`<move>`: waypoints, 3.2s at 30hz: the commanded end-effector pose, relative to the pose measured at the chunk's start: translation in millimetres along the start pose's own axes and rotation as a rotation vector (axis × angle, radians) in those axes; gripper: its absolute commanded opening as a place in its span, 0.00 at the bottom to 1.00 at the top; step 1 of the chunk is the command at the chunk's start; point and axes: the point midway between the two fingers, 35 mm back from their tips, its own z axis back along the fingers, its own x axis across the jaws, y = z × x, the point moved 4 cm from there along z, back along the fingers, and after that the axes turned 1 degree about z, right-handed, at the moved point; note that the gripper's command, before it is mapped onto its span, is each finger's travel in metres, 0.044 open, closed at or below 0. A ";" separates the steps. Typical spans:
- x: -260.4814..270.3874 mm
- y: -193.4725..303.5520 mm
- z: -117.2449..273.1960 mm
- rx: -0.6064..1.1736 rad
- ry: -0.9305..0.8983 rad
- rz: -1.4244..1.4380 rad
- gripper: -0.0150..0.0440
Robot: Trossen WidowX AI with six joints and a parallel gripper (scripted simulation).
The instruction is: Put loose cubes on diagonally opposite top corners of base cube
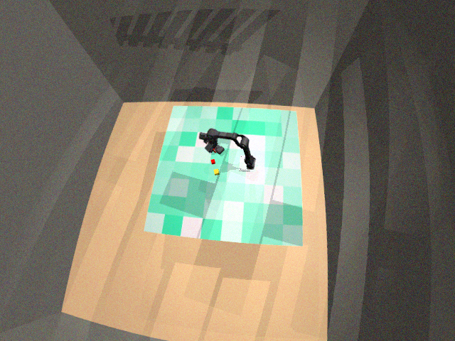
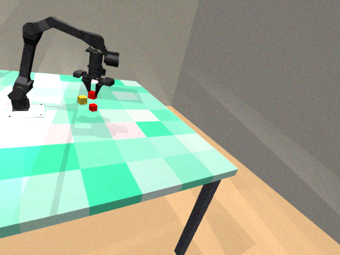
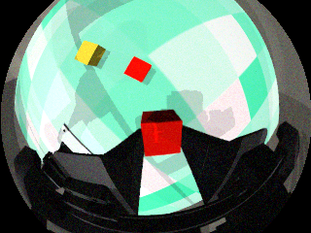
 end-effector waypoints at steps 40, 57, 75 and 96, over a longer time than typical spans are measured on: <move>71.1 -101.1 -21.2 -0.011 -0.003 -1.089 0.43; 97.6 -124.8 -27.7 -0.012 -0.010 -1.414 0.43; 96.4 -124.6 -45.2 -0.012 -0.010 -1.420 0.43; 96.2 -124.2 -54.8 -0.012 -0.010 -1.414 0.43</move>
